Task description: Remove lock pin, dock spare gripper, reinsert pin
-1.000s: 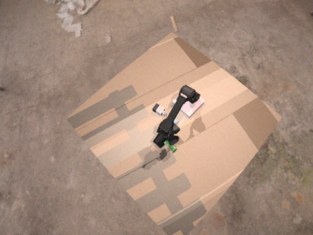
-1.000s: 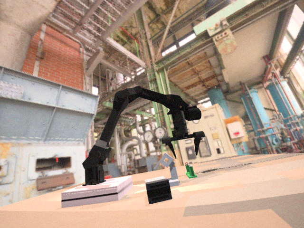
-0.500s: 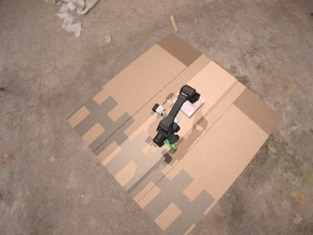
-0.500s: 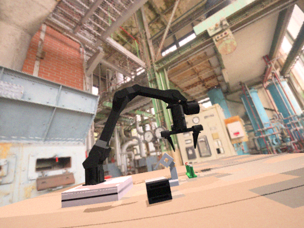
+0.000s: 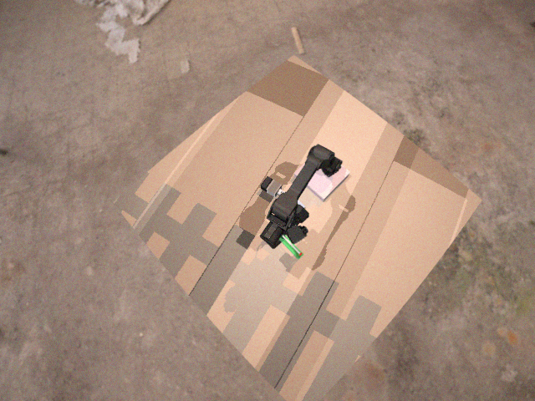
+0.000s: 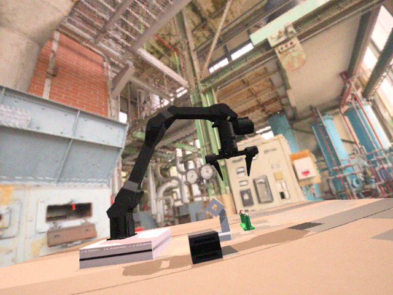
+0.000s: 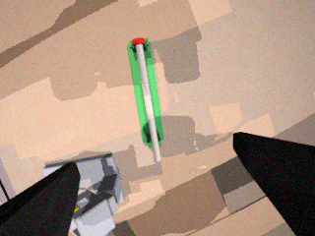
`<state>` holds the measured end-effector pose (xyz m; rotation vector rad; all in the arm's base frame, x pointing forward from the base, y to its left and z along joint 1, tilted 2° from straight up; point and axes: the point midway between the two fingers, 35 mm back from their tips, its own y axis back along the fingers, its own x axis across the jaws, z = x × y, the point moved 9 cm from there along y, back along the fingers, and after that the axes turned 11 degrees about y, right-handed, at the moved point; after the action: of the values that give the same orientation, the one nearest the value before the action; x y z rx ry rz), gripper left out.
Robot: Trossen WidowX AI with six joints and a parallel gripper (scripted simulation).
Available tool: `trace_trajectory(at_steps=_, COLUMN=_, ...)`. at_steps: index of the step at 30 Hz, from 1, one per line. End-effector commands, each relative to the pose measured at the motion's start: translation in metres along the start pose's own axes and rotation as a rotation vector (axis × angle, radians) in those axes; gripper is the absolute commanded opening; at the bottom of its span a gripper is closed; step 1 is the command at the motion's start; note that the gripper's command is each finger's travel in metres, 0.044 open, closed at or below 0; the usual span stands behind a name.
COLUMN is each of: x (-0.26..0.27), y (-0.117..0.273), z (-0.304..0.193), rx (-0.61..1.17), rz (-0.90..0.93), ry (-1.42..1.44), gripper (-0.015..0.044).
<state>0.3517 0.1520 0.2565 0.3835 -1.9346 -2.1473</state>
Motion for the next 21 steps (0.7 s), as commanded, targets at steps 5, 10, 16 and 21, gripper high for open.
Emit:
trace_trajectory(at_steps=5, x=0.023, y=-0.006, z=-0.080, rx=-0.064, rz=0.068, ry=0.054, gripper=0.0440)
trace_trajectory(at_steps=10, x=0.067, y=-0.010, z=-0.154, rx=-0.173, rz=0.093, ry=0.108, gripper=0.0440)
trace_trajectory(at_steps=16, x=0.133, y=-0.014, z=-0.217, rx=-0.314, rz=0.043, ry=0.163, gripper=0.0440)
trace_trajectory(at_steps=21, x=0.167, y=-0.016, z=-0.239, rx=-0.380, rz=-0.015, ry=0.188, gripper=0.0440)
